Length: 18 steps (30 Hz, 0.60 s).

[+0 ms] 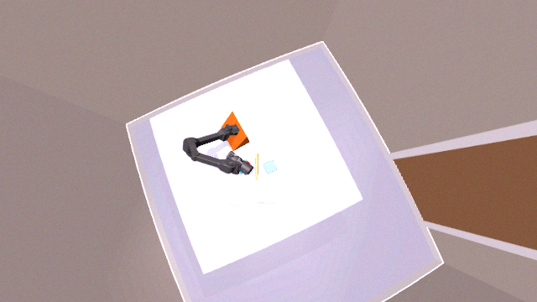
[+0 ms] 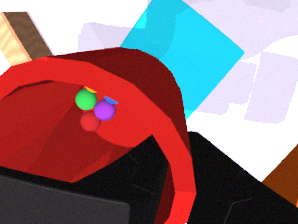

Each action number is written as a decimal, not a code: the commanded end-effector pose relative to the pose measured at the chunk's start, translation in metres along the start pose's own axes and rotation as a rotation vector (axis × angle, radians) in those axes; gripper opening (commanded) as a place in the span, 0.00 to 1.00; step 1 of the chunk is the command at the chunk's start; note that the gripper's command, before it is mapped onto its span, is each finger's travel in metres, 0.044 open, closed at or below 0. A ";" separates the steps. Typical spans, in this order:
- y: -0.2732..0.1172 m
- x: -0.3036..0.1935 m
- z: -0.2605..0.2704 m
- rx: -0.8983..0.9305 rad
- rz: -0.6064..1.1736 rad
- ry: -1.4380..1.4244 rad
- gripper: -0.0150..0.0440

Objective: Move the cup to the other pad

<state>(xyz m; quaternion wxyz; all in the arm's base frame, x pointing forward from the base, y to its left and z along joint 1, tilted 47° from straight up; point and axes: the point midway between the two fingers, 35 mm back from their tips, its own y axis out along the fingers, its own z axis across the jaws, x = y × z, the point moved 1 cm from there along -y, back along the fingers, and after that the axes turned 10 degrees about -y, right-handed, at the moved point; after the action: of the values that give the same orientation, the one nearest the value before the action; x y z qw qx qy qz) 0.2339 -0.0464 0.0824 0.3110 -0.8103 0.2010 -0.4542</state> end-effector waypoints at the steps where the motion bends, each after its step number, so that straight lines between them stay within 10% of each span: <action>1: 0.002 0.002 -0.009 -0.008 -0.002 -0.011 0.25; 18: 0.007 0.008 -0.027 -0.008 -0.002 -0.011 0.25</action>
<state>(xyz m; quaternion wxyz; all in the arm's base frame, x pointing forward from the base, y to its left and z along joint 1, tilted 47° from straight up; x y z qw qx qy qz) 0.2171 -0.0616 0.0953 0.3096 -0.8119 0.2012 -0.4522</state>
